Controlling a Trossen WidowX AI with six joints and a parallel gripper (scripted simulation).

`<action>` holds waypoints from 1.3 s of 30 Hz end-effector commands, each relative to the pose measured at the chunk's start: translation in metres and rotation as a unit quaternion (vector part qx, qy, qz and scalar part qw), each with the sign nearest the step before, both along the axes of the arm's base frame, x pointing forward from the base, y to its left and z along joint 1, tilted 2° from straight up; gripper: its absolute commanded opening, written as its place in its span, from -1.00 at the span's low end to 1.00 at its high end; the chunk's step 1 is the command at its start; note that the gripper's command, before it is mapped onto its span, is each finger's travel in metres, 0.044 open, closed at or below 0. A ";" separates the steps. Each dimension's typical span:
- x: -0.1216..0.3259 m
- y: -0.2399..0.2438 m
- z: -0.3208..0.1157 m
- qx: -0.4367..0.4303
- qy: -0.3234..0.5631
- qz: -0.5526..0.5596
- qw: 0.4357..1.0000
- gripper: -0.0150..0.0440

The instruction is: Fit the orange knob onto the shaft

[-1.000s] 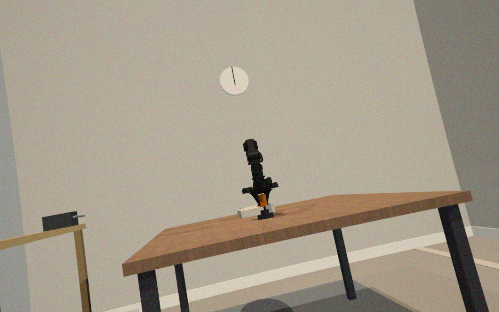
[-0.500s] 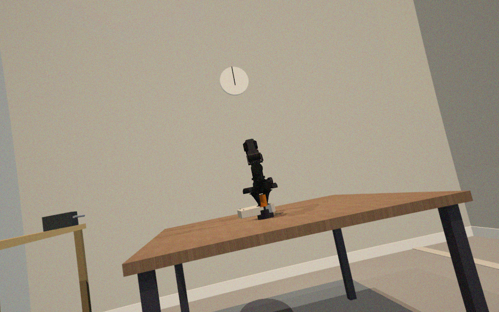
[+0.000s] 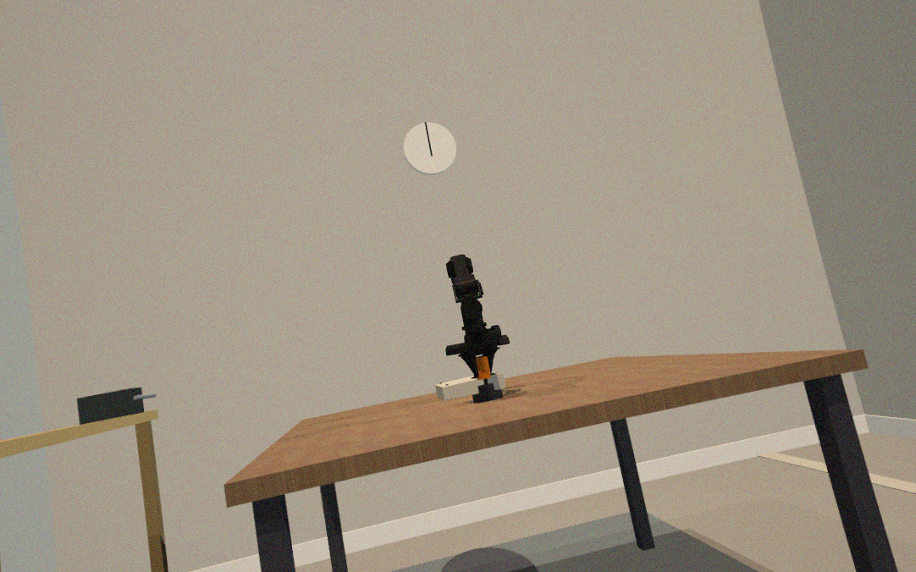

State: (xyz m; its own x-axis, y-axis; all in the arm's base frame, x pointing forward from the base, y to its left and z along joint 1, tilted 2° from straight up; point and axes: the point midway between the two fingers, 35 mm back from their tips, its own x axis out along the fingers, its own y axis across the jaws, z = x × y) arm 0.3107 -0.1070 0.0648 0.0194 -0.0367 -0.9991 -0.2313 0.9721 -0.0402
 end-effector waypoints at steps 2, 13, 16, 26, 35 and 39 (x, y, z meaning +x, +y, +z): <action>0.003 -0.001 0.004 -0.002 -0.003 0.002 1.000 -0.49; 0.006 -0.003 0.005 -0.004 0.001 0.106 0.994 -0.49; 0.006 -0.003 0.005 -0.004 0.001 0.106 0.994 -0.49; 0.005 -0.002 0.002 -0.004 0.001 0.106 0.994 -0.49; 0.000 0.000 0.004 -0.004 0.001 0.106 0.994 -0.49; 0.001 -0.001 0.000 -0.004 0.001 0.106 0.994 -0.49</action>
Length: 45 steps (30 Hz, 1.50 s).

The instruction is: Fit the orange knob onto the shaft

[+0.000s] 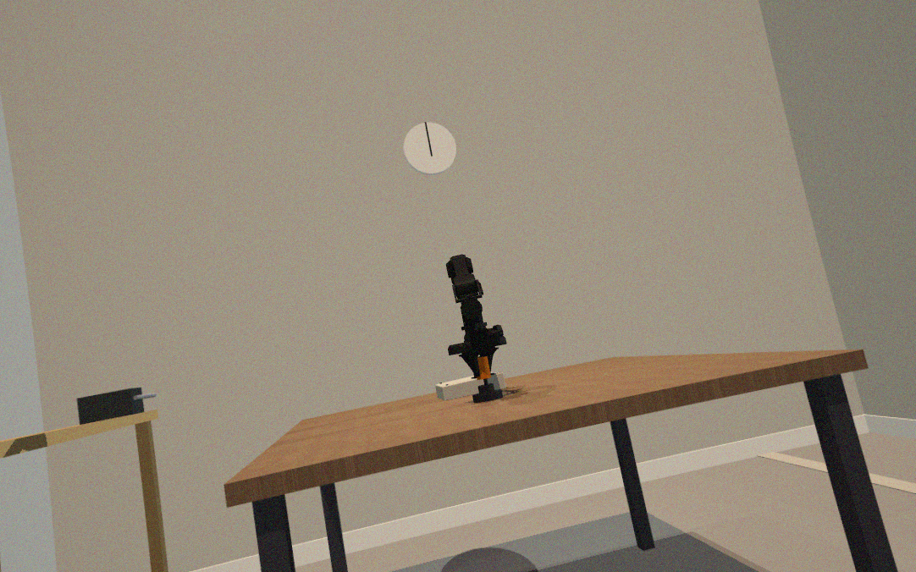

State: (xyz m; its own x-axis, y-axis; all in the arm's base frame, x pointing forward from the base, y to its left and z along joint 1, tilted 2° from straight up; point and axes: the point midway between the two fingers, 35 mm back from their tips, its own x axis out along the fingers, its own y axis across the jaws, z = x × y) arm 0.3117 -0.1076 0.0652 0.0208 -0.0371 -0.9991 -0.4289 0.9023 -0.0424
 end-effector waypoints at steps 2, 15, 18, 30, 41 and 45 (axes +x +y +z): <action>0.001 0.000 0.000 -0.001 -0.002 0.001 1.000 -0.49; 0.002 0.000 0.002 -0.001 -0.002 0.001 1.000 -0.49; 0.003 -0.001 0.004 -0.001 -0.002 0.001 1.000 -0.49; 0.005 -0.002 0.005 -0.004 0.002 0.106 0.994 -0.49; 0.003 -0.001 0.001 -0.004 0.002 0.106 0.994 -0.49; 0.001 0.000 0.002 -0.004 0.002 0.106 0.994 -0.49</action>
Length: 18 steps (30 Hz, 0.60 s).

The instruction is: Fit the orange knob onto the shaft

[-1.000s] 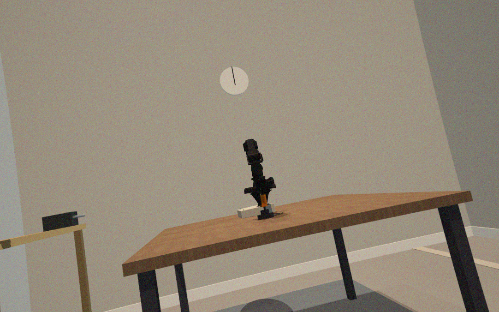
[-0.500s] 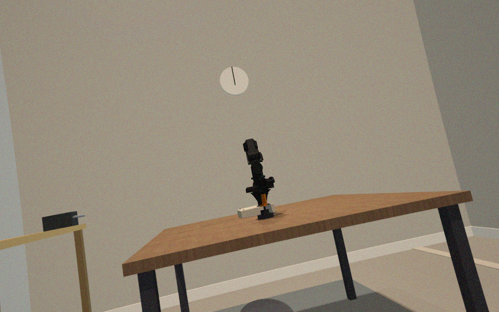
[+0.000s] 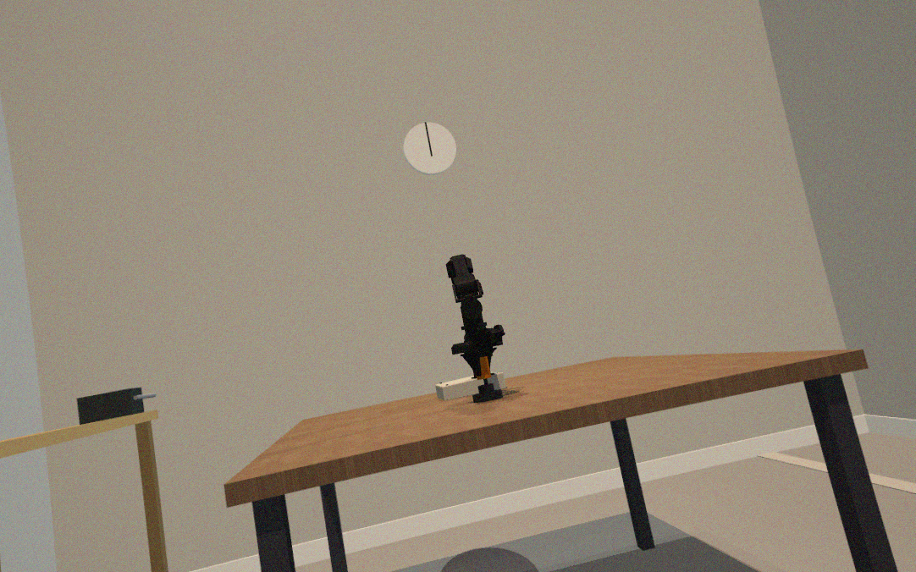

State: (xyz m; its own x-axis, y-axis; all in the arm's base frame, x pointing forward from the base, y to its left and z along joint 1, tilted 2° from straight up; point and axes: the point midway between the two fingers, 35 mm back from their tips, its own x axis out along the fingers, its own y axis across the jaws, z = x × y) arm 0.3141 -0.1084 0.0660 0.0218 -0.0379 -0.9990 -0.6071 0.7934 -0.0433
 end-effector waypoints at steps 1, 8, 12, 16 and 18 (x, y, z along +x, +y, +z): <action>-0.002 0.001 0.001 -0.001 -0.001 0.002 1.000 -0.49; -0.001 0.001 -0.001 -0.001 -0.001 0.002 1.000 -0.49; 0.000 0.000 -0.001 -0.001 -0.001 0.002 1.000 -0.49; 0.000 0.000 -0.001 -0.001 -0.001 0.002 1.000 -0.49; 0.000 0.000 -0.001 -0.001 -0.001 0.002 1.000 -0.49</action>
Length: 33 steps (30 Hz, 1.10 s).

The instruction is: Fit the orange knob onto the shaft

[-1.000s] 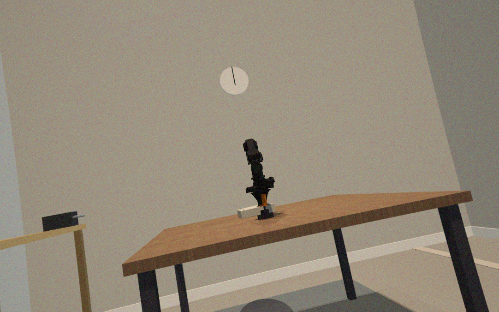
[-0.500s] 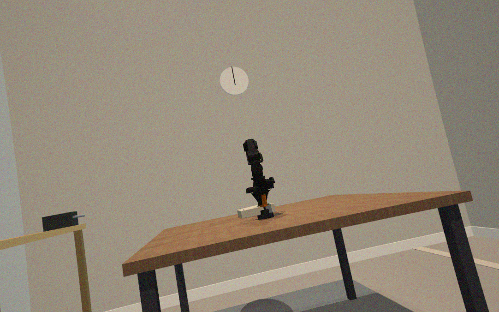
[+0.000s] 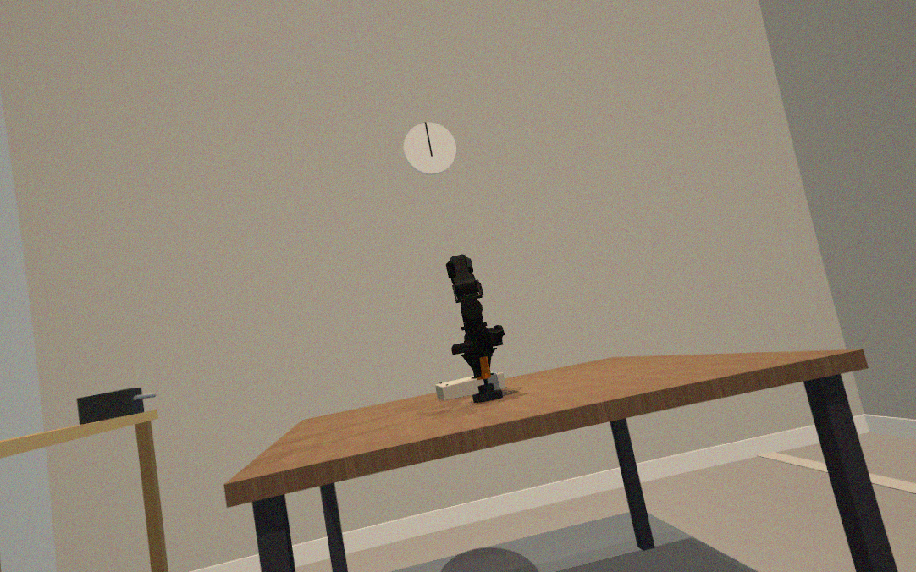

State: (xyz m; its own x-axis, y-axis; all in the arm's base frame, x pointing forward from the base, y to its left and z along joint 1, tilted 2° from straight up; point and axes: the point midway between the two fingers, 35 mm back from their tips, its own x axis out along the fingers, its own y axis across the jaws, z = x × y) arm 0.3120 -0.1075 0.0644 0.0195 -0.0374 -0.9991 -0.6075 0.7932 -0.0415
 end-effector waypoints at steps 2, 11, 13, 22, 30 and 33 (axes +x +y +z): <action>0.002 0.000 0.001 -0.001 -0.003 0.001 1.000 -0.49; 0.003 -0.001 0.006 -0.002 -0.001 0.044 0.999 -0.49; 0.004 -0.001 0.006 -0.003 0.001 0.085 0.996 -0.49; 0.003 -0.001 0.004 -0.003 0.001 0.106 0.994 -0.49; 0.001 -0.001 0.002 -0.003 0.001 0.106 0.994 -0.49; 0.000 0.000 0.003 -0.003 0.002 0.106 0.994 -0.49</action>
